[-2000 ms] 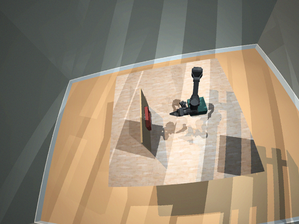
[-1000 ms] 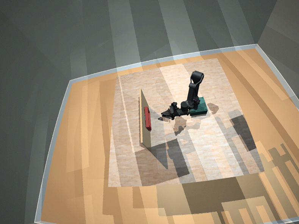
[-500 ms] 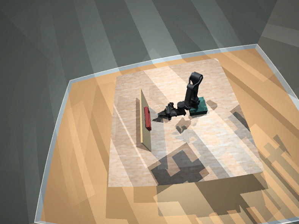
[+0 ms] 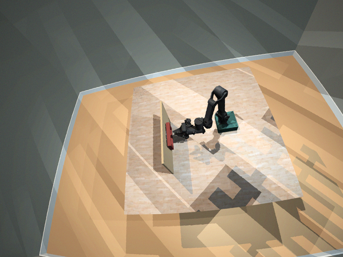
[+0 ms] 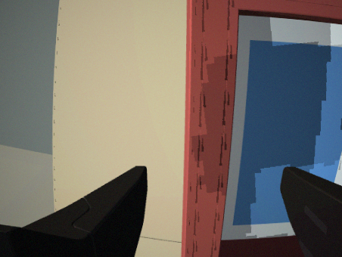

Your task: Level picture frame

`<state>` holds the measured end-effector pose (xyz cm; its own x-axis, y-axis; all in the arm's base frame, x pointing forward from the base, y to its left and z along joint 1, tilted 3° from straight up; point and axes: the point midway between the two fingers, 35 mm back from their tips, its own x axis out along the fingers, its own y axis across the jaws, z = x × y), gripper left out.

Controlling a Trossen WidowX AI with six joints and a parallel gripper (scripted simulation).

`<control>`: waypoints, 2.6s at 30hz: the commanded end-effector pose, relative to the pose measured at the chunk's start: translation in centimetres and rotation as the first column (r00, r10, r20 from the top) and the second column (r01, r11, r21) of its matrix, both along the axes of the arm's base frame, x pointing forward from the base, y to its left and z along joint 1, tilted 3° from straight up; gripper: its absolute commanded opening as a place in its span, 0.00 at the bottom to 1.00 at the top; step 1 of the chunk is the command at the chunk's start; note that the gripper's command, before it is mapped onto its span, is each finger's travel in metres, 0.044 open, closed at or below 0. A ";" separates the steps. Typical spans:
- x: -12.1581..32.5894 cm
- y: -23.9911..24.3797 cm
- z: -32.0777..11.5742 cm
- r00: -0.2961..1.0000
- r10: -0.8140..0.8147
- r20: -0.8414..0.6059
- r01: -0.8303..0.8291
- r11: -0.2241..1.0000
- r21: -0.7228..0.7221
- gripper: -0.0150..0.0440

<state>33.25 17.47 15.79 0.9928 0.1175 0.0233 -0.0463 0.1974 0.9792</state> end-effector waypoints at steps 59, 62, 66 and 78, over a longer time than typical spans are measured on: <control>4.0 0.6 0.2 1.000 0.005 0.003 -0.005 1.000 0.005 0.69; 4.0 0.6 0.2 1.000 0.005 0.003 -0.005 1.000 0.005 0.69; 4.0 0.6 0.2 1.000 0.005 0.003 -0.005 1.000 0.005 0.69; 4.0 0.6 0.2 1.000 0.005 0.003 -0.005 1.000 0.005 0.69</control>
<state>37.28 17.94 15.98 0.9928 0.1164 0.0280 -0.0504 0.1946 0.9796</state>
